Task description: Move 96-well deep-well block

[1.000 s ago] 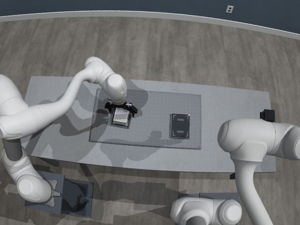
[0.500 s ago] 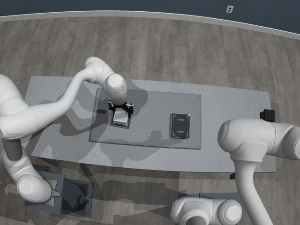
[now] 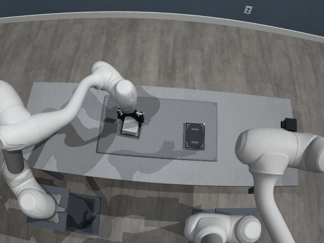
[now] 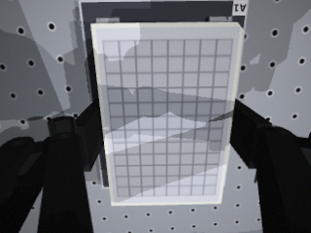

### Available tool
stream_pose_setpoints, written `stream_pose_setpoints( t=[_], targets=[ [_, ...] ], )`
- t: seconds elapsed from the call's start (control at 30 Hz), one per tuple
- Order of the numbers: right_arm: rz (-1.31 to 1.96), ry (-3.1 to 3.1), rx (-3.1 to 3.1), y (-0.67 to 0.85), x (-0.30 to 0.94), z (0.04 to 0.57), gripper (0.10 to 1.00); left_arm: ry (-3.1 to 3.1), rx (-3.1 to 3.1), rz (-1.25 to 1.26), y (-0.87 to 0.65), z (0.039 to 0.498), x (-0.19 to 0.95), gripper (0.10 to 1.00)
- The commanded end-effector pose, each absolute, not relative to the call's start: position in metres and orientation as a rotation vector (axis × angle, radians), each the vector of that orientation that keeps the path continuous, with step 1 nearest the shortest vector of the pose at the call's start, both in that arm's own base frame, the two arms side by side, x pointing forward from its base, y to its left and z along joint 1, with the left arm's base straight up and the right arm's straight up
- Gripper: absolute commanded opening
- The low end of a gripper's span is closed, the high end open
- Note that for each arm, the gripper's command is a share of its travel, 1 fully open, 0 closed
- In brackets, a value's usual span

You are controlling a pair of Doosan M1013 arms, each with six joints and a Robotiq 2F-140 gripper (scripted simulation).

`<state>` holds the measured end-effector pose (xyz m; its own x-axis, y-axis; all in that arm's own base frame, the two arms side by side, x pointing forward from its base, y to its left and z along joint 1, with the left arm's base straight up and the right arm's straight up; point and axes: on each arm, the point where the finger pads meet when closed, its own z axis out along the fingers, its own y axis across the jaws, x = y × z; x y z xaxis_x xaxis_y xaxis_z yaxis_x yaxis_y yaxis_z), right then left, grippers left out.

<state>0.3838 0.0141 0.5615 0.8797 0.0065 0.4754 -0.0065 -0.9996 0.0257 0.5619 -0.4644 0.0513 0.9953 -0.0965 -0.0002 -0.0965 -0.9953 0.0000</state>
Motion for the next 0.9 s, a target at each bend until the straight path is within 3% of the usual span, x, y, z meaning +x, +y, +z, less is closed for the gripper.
stream_pose_setpoints(
  t=[0.0,0.87],
  targets=[
    [0.765,0.0,3.02,0.0141,0.3839,0.562,1.0,-0.152,3.137,0.002,-0.4647,0.0525,0.5623,0.621],
    [0.765,0.0,3.02,0.0141,0.3839,0.562,1.0,-0.152,3.137,0.002,-0.4646,0.058,0.5623,0.605]
  ],
)
